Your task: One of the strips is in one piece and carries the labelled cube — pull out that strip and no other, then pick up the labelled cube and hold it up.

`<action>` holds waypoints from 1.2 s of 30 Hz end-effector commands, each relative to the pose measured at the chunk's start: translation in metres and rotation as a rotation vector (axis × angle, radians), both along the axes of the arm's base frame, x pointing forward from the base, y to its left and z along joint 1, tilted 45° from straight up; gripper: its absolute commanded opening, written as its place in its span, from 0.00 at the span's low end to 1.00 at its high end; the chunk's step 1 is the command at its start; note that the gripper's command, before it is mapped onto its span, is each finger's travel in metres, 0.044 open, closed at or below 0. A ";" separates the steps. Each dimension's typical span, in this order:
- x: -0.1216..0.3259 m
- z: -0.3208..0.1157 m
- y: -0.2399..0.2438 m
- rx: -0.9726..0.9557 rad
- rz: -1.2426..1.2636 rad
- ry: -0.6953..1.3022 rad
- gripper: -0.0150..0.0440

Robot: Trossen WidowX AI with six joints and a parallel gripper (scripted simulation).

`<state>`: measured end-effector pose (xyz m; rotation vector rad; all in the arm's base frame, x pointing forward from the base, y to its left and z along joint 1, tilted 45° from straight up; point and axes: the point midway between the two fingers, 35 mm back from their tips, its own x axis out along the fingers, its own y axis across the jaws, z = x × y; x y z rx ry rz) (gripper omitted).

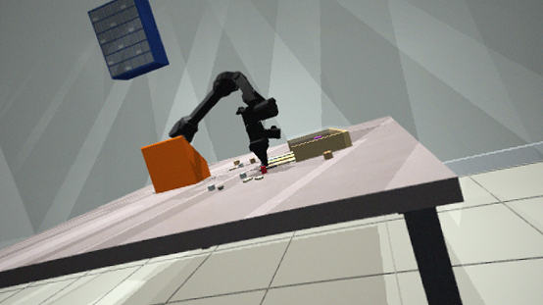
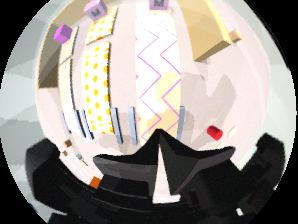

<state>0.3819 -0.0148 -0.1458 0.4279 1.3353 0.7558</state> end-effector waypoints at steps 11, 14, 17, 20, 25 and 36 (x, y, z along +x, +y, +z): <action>-0.029 -0.009 -0.002 -0.009 0.010 0.019 0.25; -0.033 -0.010 -0.003 -0.009 0.010 0.020 0.25; -0.038 -0.011 -0.003 -0.009 0.010 0.020 0.25; -0.042 -0.012 -0.004 -0.009 0.010 0.020 0.25; -0.050 -0.014 -0.005 -0.010 0.010 0.020 0.25; -0.065 -0.017 -0.008 -0.010 0.010 0.021 0.25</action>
